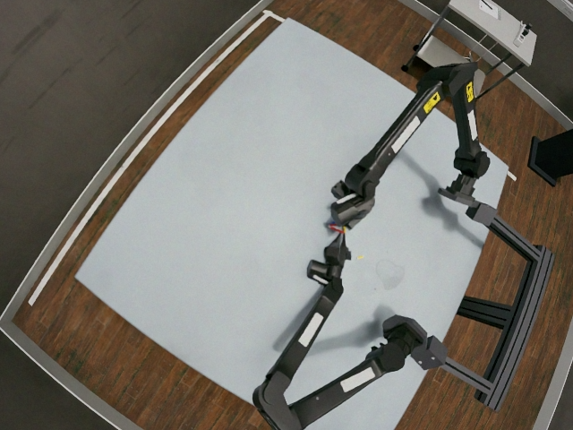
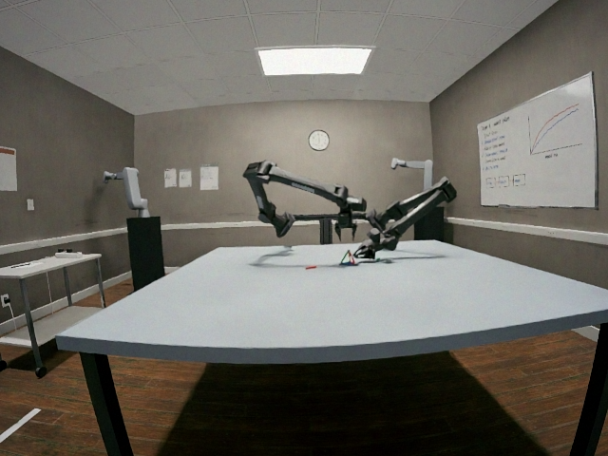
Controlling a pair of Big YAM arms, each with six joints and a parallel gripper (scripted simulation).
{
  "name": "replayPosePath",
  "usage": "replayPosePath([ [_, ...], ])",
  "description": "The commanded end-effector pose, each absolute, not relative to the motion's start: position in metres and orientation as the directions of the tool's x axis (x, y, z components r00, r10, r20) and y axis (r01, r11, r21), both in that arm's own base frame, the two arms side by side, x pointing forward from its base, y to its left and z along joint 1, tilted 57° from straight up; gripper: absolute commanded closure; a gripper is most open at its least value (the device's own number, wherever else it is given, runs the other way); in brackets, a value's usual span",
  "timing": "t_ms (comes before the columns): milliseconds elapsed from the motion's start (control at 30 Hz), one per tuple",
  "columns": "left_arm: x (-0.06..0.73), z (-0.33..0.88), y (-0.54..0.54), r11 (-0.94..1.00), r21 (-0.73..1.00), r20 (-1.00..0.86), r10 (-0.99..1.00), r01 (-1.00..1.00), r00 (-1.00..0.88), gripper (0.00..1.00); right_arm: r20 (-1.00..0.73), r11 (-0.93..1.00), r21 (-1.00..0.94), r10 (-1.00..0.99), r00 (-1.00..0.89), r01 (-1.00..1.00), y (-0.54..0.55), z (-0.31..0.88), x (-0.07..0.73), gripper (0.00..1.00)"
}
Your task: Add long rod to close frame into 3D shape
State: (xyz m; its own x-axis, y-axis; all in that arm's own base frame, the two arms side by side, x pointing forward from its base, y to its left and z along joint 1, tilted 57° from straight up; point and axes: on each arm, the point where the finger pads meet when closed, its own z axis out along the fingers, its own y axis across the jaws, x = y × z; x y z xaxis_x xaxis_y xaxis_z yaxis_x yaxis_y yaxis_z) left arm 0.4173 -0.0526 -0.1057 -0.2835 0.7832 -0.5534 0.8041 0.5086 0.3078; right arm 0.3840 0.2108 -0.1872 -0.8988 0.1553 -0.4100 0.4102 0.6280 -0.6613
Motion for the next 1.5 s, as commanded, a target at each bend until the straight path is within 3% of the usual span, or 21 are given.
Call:
replayPosePath([
  [0,0.4,-0.091,-0.043,0.504,0.304,-0.546,0.788,0.808,-0.286,0.85,-0.43,0.641,-0.641,0.156,-0.889,0.423,0.228,-0.184,0.39,0.36],
  [167,0.405,-0.081,-0.039,0.532,0.298,-0.556,0.772,0.792,-0.309,0.85,-0.42,0.636,-0.65,0.156,-0.894,0.416,0.219,-0.187,0.388,0.36],
  [267,0.427,-0.061,-0.029,0.582,0.31,-0.569,0.747,0.752,-0.343,0.85,-0.384,0.664,-0.667,0.082,-0.92,0.338,0.229,-0.189,0.384,0.02],
  [300,0.437,-0.05,-0.024,0.595,0.323,-0.571,0.742,0.736,-0.35,0.85,-0.358,0.666,-0.684,0.047,-0.932,0.297,0.226,-0.19,0.381,0.0],
  [567,0.513,0.075,0.036,0.666,0.484,-0.573,0.731,0.568,-0.37,0.85,-0.251,0.67,-0.742,-0.285,-0.925,-0.005,0.225,-0.191,0.378,0.0],
  [633,0.513,0.075,0.036,0.666,0.484,-0.573,0.731,0.568,-0.37,0.85,-0.251,0.67,-0.742,-0.285,-0.925,-0.005,0.225,-0.191,0.378,0.0],
  [833,0.537,0.217,0.096,0.698,0.607,-0.578,0.716,0.38,-0.392,0.85,-0.161,0.592,-0.772,-0.534,-0.83,-0.231,0.222,-0.196,0.374,0.0],
  [1200,0.501,0.391,0.15,0.692,0.708,-0.592,0.69,0.141,-0.417,0.85,-0.084,0.481,-0.78,-0.714,-0.696,-0.399,0.21,-0.2,0.375,0.0],
  [1467,0.42,0.53,0.172,0.65,0.757,-0.609,0.664,-0.069,-0.434,0.85,0.028,0.305,-0.766,-0.864,-0.503,-0.566,0.189,-0.215,0.367,0.0],
])
